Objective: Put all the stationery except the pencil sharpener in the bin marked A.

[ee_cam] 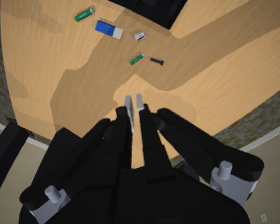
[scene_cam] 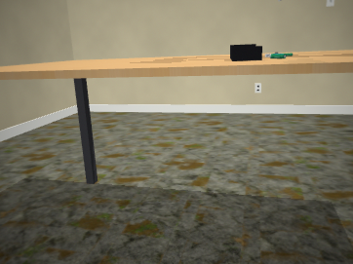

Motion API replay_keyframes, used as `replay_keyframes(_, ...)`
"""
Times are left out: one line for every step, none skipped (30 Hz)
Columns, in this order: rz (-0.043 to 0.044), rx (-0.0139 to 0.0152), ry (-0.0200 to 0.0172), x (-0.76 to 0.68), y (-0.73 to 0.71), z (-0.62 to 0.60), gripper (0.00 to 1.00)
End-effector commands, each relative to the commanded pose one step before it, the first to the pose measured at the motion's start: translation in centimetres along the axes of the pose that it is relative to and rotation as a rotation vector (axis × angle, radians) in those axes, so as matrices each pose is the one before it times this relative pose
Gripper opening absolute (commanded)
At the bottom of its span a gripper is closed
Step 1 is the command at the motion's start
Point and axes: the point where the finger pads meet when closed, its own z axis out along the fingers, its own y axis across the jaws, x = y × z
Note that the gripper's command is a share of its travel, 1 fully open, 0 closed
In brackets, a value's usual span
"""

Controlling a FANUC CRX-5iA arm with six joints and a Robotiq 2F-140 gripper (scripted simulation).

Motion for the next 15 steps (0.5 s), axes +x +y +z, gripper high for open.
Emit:
replay_keyframes(0.13177,-0.06059,0.06061,-0.189,1.165,0.0,0.05)
replay_keyframes(0.0,0.0,0.0,0.0,0.0,0.0,0.05)
replay_keyframes(0.0,0.0,0.0,0.0,0.0,0.0,0.05)
replay_keyframes(0.04494,-0.01228,0.02449,0.254,0.228,0.049,0.05)
replay_keyframes(0.04267,-0.00926,0.02437,0.257,0.116,0.025,0.05)
replay_keyframes(0.02243,-0.00314,0.0127,0.0,0.0,0.0,0.05)
replay_keyframes(0.02146,0.00044,0.0128,0.248,-0.003,0.005,0.05)
replay_keyframes(0.0224,-0.0047,0.01325,0.0,0.0,0.0,0.05)
replay_keyframes(0.02238,-0.00717,0.0137,0.0,0.0,0.0,0.05)
replay_keyframes(0.02482,0.0022,0.0147,0.221,-0.121,-0.016,0.05)
replay_keyframes(0.02272,-0.00367,0.01408,0.0,0.0,0.0,0.05)
replay_keyframes(0.02427,0.00381,0.01412,0.181,-0.233,-0.039,0.05)
replay_keyframes(0.02237,-0.00241,0.01418,0.0,0.0,0.0,0.05)
replay_keyframes(0.01819,-0.00432,0.01243,0.0,0.0,0.0,0.05)
replay_keyframes(0.02771,0.00602,0.01571,0.121,-0.344,-0.061,0.05)
